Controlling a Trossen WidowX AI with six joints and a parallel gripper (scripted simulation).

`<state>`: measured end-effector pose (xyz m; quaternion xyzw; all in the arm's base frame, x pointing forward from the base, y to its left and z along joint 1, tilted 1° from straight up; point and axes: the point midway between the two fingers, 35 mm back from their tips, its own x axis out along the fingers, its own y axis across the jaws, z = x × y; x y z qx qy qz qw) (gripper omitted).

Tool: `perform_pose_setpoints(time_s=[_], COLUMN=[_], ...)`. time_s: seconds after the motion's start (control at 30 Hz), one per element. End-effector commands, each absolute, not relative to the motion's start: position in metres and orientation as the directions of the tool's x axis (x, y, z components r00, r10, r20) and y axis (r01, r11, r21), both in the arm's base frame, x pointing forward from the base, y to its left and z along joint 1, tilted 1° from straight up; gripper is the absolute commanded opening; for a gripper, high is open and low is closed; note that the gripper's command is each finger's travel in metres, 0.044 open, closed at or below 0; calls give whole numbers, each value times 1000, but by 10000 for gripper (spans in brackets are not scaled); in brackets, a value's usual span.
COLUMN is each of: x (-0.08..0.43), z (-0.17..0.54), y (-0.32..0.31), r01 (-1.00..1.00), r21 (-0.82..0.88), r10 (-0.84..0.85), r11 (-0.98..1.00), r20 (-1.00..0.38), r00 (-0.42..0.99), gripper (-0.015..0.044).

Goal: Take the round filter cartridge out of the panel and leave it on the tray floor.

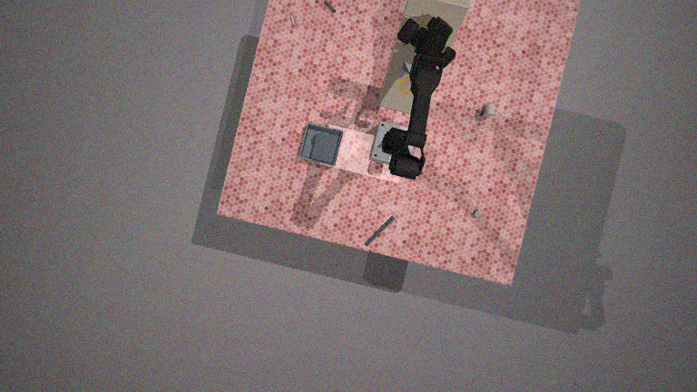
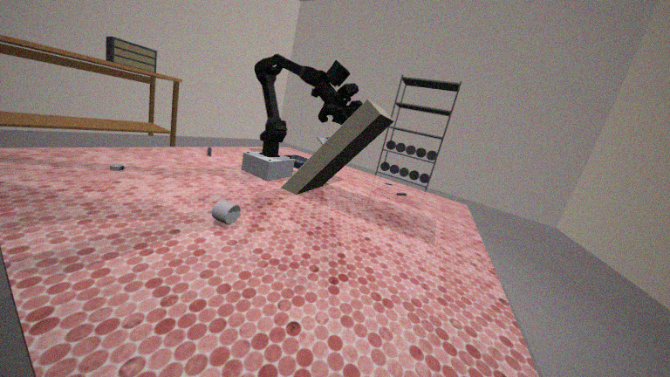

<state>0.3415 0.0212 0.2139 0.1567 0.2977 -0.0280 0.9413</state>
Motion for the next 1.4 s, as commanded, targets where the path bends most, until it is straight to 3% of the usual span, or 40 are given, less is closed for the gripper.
perform_pose_setpoints(time_s=[0.0,0.4,0.83,1.37], x=[346,345,345,297], z=[212,212,212,247], y=[22,22,22,19], r01=[66,-170,-389,-349], r21=[167,-175,-508,-441], r10=[42,42,42,41], r11=[984,970,768,827], r20=[-567,-567,-568,-571], r00=[822,822,822,820], gripper=[0,0,0,0])
